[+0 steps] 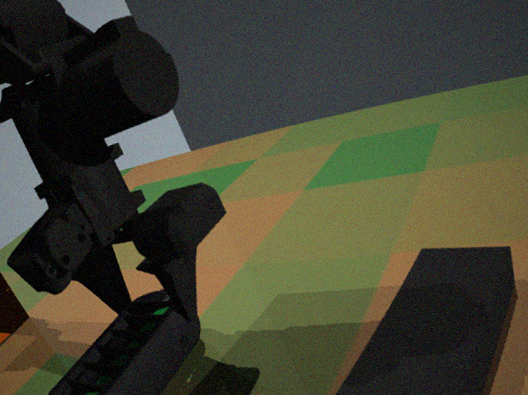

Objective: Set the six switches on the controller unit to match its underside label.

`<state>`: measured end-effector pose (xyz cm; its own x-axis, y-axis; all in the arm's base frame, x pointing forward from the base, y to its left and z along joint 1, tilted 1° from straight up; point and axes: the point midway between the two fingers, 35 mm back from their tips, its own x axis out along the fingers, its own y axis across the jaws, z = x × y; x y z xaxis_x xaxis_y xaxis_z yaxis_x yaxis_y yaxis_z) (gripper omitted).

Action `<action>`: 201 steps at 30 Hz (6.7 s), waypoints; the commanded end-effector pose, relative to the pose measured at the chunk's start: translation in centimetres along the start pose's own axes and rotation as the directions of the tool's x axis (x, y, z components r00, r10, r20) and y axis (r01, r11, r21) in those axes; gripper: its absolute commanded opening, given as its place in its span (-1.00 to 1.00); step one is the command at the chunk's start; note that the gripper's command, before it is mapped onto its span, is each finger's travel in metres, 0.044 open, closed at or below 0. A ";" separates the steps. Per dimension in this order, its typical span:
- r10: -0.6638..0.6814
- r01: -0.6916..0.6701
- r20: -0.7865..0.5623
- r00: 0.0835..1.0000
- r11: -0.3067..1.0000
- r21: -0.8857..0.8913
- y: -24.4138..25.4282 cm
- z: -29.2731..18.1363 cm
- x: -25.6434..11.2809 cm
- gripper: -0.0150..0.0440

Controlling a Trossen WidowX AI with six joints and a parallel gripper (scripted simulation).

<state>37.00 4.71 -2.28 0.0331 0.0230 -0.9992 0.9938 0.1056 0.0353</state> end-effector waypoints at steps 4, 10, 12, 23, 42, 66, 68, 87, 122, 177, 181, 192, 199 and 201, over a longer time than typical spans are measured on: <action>0.000 0.000 -0.002 1.000 1.000 0.005 -0.2 0.0 0.1 -0.21; -0.001 0.001 -0.002 1.000 1.000 0.005 -0.8 0.0 0.1 -0.49; -0.001 0.001 -0.002 1.000 1.000 0.005 -1.0 0.0 0.1 -0.49; -0.002 0.002 -0.002 1.000 1.000 0.005 -2.0 0.0 0.2 -0.49; 0.012 -0.012 -0.001 1.000 1.000 0.000 -1.6 0.0 -1.1 0.75; -0.006 0.006 0.004 1.000 1.000 -0.018 -6.2 5.5 -2.6 0.02; -0.006 0.006 0.004 1.000 1.000 -0.019 -6.3 5.6 -2.6 -0.16; -0.006 0.006 0.003 1.000 1.000 -0.013 -6.2 5.5 -2.6 -0.49; -0.006 0.006 0.003 1.000 1.000 -0.013 -6.2 5.5 -7.6 -0.49; -0.285 0.285 0.004 0.959 0.958 -0.019 4.2 0.3 -2.7 -0.49; -0.285 0.285 0.004 0.959 0.958 -0.019 4.3 0.3 -2.2 -0.49; -0.285 0.285 0.004 0.959 0.958 -0.020 4.3 0.3 -0.5 -0.49; -0.285 0.285 0.004 0.958 0.958 -0.020 4.3 0.3 0.6 -0.49; -0.285 0.285 0.004 0.958 0.958 -0.020 4.3 0.3 0.9 -0.49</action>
<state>41.55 4.95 -2.31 -0.2425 -0.0072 -0.9701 0.9612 0.1337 -0.2413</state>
